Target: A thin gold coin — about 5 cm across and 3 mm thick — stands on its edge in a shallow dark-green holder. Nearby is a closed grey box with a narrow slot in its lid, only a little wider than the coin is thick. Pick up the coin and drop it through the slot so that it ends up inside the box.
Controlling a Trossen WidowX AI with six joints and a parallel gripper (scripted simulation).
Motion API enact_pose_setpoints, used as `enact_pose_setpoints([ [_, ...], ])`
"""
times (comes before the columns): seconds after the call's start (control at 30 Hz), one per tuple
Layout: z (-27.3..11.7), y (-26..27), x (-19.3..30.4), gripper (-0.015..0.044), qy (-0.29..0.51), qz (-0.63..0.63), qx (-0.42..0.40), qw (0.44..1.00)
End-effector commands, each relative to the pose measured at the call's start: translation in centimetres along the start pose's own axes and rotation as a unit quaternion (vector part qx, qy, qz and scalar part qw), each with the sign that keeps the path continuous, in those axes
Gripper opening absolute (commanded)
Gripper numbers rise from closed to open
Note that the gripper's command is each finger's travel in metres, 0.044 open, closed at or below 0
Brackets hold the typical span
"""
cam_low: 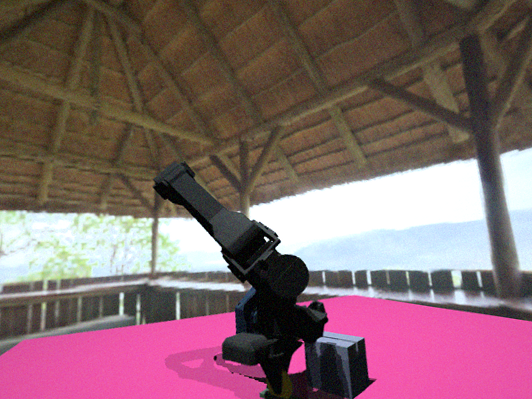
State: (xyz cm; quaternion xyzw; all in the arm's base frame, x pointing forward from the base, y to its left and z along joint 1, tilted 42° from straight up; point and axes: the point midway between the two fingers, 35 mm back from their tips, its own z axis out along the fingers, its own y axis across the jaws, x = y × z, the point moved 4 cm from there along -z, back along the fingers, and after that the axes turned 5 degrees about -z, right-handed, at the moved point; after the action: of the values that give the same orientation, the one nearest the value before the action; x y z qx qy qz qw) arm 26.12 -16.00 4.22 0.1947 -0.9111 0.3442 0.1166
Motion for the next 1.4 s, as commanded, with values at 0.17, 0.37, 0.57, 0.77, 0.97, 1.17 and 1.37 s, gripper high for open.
enact_pose_setpoints([
  [0.17,-1.3,0.0,-0.3,0.0,-0.002,-0.003,-0.003,1.0],
  [0.37,-2.7,-0.1,-0.4,0.0,-0.003,-0.002,-0.004,1.0],
  [0.57,-4.2,-0.1,-0.5,0.0,-0.004,-0.002,-0.005,1.0],
  [0.77,-5.7,-0.1,-0.5,0.0,-0.004,-0.002,-0.005,1.0],
  [0.97,-7.3,-0.1,-0.4,0.0,-0.003,-0.002,-0.005,1.0],
  [1.17,-8.8,-0.1,-0.2,0.0,-0.003,-0.003,-0.004,1.0],
  [1.37,-9.5,-0.2,0.0,0.0,-0.003,0.009,-0.004,1.0],
])
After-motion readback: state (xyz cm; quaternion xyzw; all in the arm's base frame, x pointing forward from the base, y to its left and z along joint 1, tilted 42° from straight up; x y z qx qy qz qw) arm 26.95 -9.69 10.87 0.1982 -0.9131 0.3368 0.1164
